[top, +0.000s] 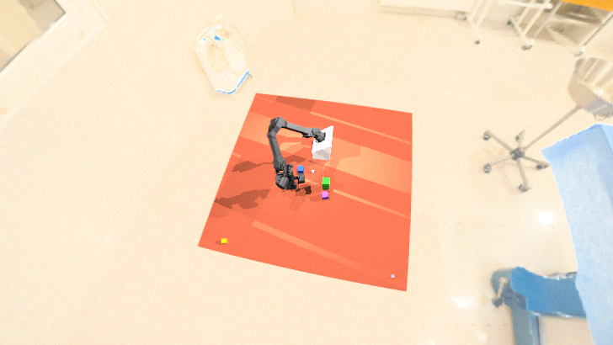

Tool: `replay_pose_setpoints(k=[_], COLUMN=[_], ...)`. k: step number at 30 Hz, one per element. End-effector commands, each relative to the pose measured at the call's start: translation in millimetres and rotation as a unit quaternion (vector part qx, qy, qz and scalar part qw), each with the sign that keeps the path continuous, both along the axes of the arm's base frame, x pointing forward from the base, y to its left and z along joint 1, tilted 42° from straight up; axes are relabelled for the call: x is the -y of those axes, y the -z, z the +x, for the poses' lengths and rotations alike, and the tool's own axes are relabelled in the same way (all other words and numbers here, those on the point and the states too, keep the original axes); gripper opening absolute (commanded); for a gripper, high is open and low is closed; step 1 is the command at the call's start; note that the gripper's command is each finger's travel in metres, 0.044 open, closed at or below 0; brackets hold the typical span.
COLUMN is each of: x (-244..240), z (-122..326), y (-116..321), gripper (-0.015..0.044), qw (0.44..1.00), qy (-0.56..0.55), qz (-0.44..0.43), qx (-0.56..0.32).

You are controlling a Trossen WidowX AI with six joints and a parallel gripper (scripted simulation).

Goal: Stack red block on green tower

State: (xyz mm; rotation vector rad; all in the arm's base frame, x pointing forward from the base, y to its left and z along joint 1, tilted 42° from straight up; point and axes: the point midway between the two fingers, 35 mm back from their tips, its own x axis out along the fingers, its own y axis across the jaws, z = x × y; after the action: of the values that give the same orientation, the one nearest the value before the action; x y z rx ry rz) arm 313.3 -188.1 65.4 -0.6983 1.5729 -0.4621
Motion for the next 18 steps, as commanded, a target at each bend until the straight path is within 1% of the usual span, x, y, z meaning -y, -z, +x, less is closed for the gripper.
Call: replay_pose_setpoints(k=[1, 18], x=[3, 14], z=[0, -1], y=[6, 18], gripper=[0.044, 0.044], qw=[1.0, 1.0], qy=[-0.003, -0.003], qz=[0.003, 0.002], qx=[-0.001, -0.002])
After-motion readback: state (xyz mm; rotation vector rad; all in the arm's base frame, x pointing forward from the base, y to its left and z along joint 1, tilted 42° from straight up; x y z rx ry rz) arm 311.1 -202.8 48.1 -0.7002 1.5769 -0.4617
